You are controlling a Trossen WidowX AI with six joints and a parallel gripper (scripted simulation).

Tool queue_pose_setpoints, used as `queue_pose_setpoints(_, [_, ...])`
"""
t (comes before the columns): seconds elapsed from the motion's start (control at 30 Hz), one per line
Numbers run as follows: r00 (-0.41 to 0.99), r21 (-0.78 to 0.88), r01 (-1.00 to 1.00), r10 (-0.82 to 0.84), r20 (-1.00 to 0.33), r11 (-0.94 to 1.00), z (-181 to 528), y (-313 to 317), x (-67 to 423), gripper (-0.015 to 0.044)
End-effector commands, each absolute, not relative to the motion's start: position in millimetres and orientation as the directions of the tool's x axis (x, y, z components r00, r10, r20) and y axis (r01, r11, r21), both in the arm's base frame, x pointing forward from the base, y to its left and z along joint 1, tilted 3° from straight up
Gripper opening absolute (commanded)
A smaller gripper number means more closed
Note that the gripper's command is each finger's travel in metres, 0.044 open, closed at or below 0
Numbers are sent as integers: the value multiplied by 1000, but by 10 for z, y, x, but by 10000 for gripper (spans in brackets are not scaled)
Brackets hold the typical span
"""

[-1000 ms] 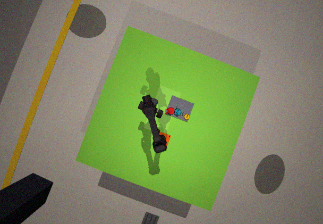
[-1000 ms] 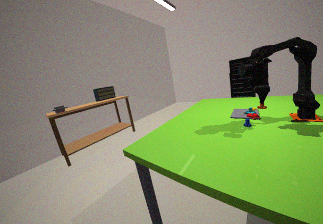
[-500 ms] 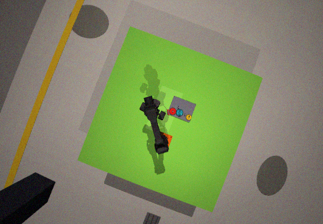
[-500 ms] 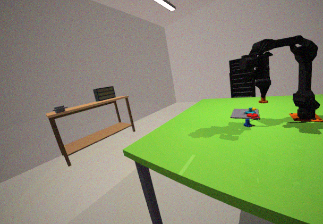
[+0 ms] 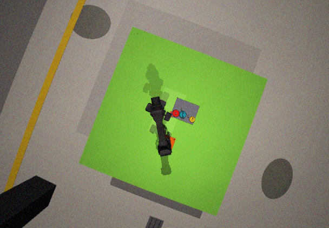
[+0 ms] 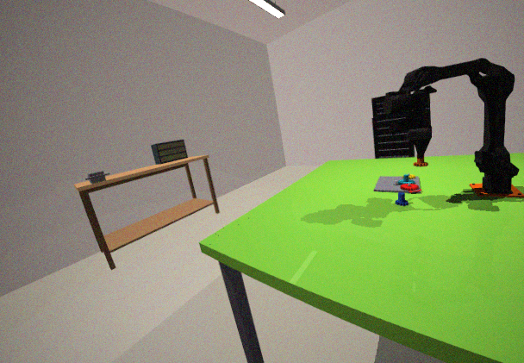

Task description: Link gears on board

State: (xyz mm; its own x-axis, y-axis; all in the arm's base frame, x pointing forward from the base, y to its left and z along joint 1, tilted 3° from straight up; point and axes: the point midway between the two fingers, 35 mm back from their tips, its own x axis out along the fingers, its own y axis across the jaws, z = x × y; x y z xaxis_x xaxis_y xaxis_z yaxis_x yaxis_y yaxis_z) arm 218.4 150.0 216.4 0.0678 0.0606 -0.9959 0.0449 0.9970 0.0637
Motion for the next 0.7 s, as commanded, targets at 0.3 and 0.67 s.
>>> queue_pose_setpoints(0.3, [68, 52, 72, 47, -997, 996, 2061, 1304, 2350, 0])
queue_pose_setpoints(0.67, [65, 50, 70, 46, -997, 996, 1988, 1129, 2477, 0])
